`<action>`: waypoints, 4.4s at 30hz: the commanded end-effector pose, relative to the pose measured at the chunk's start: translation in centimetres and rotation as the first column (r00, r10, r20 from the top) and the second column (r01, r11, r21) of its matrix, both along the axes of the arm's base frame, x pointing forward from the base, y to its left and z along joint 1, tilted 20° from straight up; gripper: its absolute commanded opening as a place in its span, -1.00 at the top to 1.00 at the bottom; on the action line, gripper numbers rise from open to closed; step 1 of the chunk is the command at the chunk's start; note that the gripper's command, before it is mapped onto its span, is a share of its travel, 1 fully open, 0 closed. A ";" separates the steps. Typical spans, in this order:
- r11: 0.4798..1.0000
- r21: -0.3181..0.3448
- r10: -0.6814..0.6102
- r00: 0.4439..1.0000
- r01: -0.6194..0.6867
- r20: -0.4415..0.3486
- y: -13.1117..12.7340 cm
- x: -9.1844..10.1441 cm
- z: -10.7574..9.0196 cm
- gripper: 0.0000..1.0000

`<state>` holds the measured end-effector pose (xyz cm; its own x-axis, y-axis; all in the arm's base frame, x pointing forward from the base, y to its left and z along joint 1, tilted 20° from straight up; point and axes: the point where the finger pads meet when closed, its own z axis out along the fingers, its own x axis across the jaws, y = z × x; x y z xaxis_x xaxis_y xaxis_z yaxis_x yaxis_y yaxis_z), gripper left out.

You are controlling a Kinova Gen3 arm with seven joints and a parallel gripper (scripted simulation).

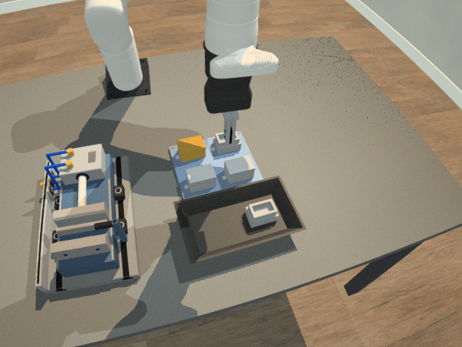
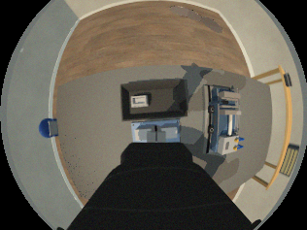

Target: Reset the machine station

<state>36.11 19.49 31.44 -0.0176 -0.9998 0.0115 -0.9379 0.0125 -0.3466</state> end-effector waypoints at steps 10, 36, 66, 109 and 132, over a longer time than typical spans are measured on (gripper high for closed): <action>1.000 0.003 -0.002 1.000 0.002 0.001 -1.1 0.4 0.3 1.00; 1.000 0.007 -0.011 1.000 0.011 -0.001 -27.1 0.2 0.6 1.00; 1.000 0.002 0.001 1.000 -0.001 0.002 -30.3 -1.3 0.2 1.00; 0.997 0.012 -0.075 0.997 0.075 -0.001 -31.9 -2.1 0.3 1.00; 0.897 0.060 -0.438 0.899 0.438 -0.020 -38.9 -7.1 0.7 1.00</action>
